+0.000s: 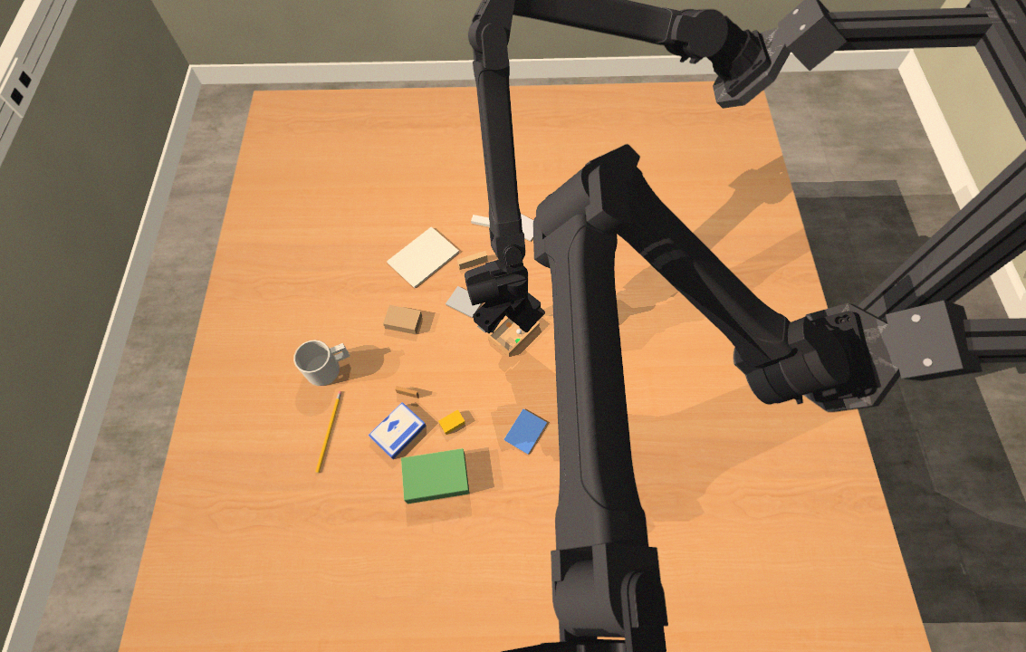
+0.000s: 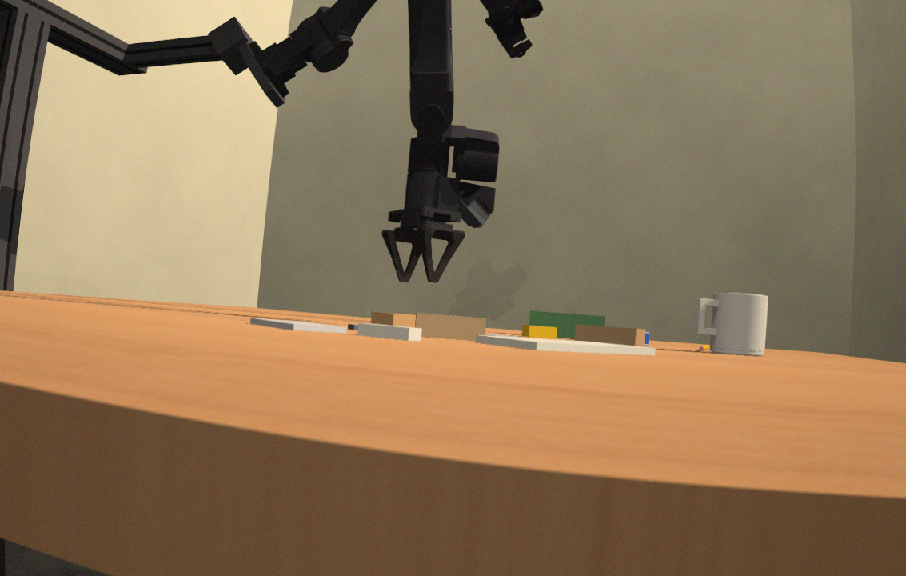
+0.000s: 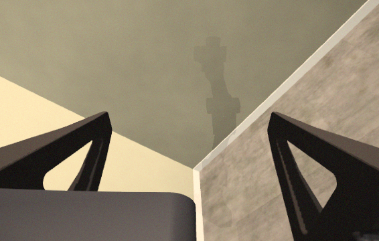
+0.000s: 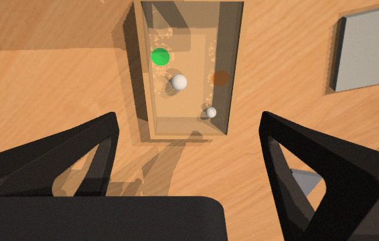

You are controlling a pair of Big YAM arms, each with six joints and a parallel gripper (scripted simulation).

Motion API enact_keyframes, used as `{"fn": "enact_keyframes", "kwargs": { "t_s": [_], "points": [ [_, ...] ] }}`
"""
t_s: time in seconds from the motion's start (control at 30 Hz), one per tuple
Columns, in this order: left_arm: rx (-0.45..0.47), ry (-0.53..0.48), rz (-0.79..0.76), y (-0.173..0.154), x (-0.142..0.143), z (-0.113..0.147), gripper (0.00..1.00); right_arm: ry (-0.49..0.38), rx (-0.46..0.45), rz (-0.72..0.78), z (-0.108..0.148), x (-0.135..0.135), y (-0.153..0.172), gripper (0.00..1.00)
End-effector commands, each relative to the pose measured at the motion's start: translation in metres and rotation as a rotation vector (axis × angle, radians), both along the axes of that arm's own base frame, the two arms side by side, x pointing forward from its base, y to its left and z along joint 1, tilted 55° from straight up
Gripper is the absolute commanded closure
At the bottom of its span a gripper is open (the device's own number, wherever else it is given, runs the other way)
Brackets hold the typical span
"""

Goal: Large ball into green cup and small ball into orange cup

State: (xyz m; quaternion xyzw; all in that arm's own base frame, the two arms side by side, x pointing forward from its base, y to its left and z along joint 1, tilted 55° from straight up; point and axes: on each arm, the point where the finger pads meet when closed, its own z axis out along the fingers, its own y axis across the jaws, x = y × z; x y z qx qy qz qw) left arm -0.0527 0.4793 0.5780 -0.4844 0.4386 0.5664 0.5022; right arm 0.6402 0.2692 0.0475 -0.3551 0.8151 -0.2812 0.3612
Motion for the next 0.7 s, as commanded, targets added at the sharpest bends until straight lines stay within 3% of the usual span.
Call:
{"fn": "enact_keyframes", "kwargs": {
  "t_s": [0.0,0.1,0.13,0.2,0.67],
  "points": [
    [0.015,-0.009,0.022,-0.004,-0.01,0.001,0.0,-0.017,0.016,-0.01,0.002,0.01,-0.002,0.14],
    [0.015,-0.009,0.022,-0.004,-0.01,0.001,0.0,-0.013,0.011,-0.014,-0.002,0.012,-0.006,0.14],
    [0.015,-0.009,0.022,-0.004,-0.01,0.001,0.0,-0.028,0.017,-0.008,0.017,0.012,-0.004,0.14],
    [0.015,-0.009,0.022,-0.004,-0.01,0.001,0.0,-0.008,0.001,-0.007,-0.004,0.014,-0.007,0.14],
    [0.015,-0.009,0.022,-0.004,-0.01,0.001,0.0,-0.01,0.003,-0.008,-0.018,0.033,-0.012,0.14]
  ]
}}
